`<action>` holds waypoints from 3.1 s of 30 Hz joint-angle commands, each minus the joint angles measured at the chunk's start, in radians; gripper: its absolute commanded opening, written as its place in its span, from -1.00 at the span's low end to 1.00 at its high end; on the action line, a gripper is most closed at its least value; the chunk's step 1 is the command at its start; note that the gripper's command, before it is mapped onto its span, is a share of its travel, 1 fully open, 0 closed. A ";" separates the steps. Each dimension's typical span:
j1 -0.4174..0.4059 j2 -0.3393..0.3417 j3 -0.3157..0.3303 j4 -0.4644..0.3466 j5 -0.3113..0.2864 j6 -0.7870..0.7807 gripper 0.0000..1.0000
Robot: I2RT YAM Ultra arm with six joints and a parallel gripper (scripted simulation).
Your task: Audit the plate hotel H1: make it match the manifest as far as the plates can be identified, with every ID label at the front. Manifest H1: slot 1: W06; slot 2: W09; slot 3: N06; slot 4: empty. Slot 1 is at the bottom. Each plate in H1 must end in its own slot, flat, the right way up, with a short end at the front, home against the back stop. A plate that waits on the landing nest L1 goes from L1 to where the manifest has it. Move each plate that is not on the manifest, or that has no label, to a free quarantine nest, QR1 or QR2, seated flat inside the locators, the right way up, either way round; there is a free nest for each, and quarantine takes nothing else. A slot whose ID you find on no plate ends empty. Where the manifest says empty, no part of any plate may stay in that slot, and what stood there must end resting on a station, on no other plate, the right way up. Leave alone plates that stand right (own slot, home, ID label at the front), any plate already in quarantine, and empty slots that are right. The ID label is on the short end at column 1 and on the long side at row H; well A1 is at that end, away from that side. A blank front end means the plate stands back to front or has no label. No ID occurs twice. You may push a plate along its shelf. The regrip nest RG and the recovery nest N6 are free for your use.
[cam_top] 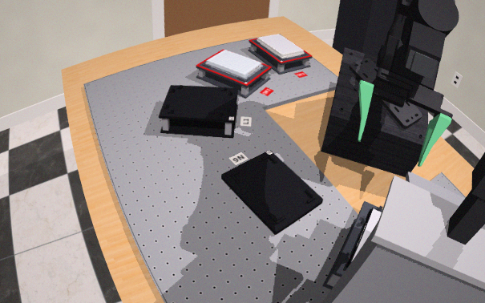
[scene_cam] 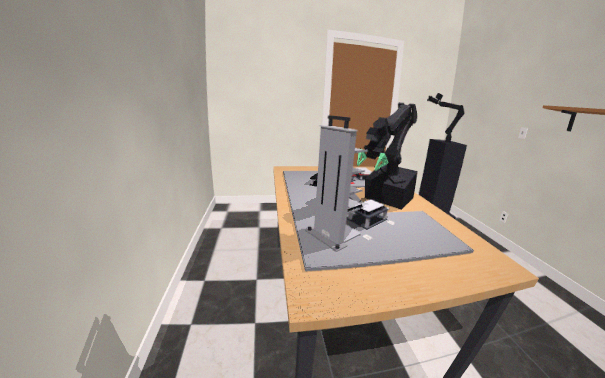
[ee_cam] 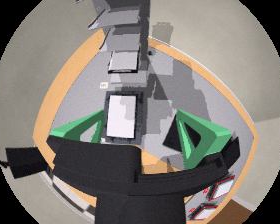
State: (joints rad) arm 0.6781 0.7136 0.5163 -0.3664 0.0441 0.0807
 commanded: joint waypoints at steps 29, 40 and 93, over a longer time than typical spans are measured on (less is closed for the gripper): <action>0.443 0.115 0.095 0.003 0.424 0.287 1.00; 0.429 0.167 -0.012 0.107 0.418 0.271 1.00; 0.405 0.307 -0.145 0.460 0.389 0.254 1.00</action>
State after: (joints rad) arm 1.0840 1.0470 0.3439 0.0841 0.4305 0.3378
